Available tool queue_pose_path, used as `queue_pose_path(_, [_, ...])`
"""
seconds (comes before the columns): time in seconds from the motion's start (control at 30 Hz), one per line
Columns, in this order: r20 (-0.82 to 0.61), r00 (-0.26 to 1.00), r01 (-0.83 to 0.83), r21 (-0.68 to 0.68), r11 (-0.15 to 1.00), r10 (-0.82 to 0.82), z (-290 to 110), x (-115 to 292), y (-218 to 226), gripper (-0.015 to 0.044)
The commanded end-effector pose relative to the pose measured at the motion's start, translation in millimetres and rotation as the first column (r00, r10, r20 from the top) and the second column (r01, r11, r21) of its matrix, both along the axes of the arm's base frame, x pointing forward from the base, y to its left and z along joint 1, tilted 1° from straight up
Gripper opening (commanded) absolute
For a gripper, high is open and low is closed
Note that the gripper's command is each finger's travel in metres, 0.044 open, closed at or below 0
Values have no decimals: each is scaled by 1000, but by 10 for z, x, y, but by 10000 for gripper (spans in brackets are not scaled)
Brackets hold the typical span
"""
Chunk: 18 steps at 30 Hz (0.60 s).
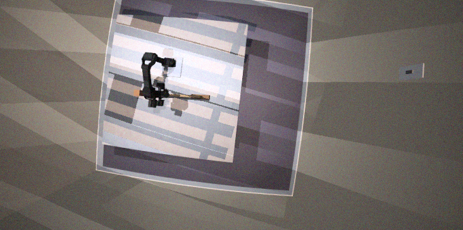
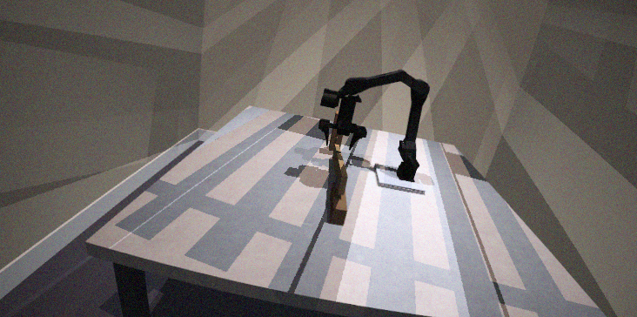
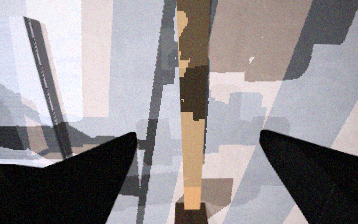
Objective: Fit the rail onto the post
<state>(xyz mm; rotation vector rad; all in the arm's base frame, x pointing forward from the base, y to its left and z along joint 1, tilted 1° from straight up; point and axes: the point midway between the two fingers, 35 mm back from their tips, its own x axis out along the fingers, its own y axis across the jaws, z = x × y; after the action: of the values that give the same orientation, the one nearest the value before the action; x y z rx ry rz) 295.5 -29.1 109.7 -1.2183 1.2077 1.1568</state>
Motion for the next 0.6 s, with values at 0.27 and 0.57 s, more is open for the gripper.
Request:
queue_pose_path(0.27, [-11,1000,-3,6,1000,3,-232,5,3,440])
queue_pose_path(0.57, [-11,1000,-3,6,1000,3,-376,5,2,440])
